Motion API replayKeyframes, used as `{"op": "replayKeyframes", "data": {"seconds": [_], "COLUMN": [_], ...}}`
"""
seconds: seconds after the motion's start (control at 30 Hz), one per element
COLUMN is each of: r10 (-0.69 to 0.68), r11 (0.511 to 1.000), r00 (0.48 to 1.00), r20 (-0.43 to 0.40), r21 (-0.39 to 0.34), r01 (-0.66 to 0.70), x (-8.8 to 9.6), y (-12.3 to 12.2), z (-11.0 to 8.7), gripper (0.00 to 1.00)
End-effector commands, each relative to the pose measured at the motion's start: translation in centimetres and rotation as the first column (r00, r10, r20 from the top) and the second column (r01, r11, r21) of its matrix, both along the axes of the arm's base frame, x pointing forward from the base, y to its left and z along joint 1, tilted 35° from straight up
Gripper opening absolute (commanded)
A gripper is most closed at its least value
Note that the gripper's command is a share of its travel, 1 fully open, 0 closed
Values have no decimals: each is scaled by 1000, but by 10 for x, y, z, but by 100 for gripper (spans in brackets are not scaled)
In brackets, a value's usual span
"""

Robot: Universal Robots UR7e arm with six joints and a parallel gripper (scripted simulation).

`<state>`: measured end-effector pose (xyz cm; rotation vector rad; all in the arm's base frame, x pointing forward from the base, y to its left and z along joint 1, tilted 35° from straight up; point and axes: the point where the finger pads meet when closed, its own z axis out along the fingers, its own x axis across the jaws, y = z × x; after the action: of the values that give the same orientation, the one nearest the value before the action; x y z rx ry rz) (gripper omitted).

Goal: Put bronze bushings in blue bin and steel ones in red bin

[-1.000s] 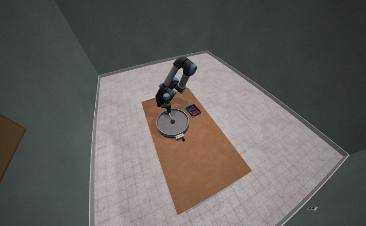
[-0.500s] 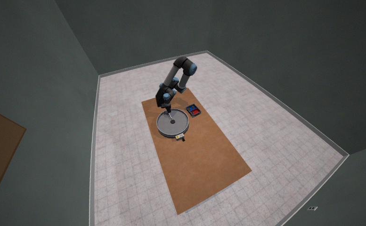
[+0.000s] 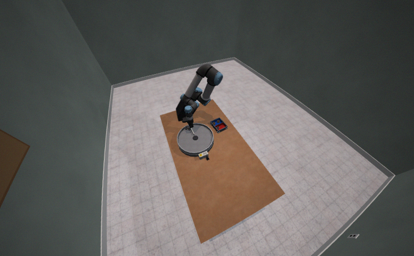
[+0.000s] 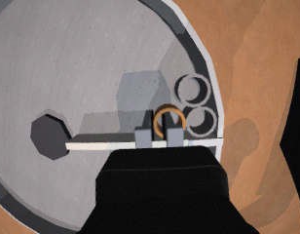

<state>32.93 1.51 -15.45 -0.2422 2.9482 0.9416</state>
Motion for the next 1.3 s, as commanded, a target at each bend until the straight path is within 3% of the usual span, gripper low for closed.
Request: {"op": "replayKeyframes", "data": {"seconds": [0.0, 1.27], "r10": [0, 0], "r11": [1000, 1000], "r00": [1000, 1000], "r20": [1, -1], "r21": [-1, -1], "r01": [0, 0], "x": [0, 0], "y": [0, -4], "z": [0, 5], "gripper": [0, 0]}}
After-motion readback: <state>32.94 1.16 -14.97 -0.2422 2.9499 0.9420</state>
